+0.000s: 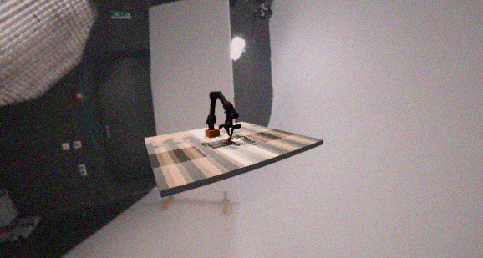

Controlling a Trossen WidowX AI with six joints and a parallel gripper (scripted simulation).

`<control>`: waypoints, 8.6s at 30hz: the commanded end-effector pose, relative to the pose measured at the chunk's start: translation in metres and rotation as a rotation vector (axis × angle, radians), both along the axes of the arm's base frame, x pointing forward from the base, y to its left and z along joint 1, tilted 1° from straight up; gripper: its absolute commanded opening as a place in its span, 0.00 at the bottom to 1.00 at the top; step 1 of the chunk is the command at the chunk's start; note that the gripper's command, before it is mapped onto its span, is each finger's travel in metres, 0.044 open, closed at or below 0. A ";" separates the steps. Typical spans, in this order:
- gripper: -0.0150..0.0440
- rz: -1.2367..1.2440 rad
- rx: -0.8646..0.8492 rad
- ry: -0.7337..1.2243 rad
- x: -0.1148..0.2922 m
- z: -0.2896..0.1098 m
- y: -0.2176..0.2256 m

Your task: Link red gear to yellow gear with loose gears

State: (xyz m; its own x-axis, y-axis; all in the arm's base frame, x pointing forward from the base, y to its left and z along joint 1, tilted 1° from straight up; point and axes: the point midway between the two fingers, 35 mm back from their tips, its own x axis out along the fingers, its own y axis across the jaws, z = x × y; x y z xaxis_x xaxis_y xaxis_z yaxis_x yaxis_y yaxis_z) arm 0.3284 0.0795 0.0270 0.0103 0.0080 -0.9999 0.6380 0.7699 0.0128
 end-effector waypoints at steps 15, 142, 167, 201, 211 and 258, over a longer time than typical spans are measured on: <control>0.25 -0.219 -0.003 -0.001 0.000 -0.012 -0.001; 1.00 -0.057 0.016 0.013 -0.156 0.115 0.185; 1.00 -0.057 0.016 0.013 -0.156 0.115 0.185; 1.00 -0.057 0.016 0.013 -0.156 0.115 0.185; 1.00 -0.057 0.016 0.013 -0.156 0.115 0.185; 1.00 -0.057 0.016 0.013 -0.156 0.115 0.185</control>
State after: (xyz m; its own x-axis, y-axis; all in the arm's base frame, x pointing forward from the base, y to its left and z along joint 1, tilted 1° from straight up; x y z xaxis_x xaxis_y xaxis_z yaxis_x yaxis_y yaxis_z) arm 0.1731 0.2644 0.1420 0.0020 0.0214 -0.9998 0.6795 0.7335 0.0170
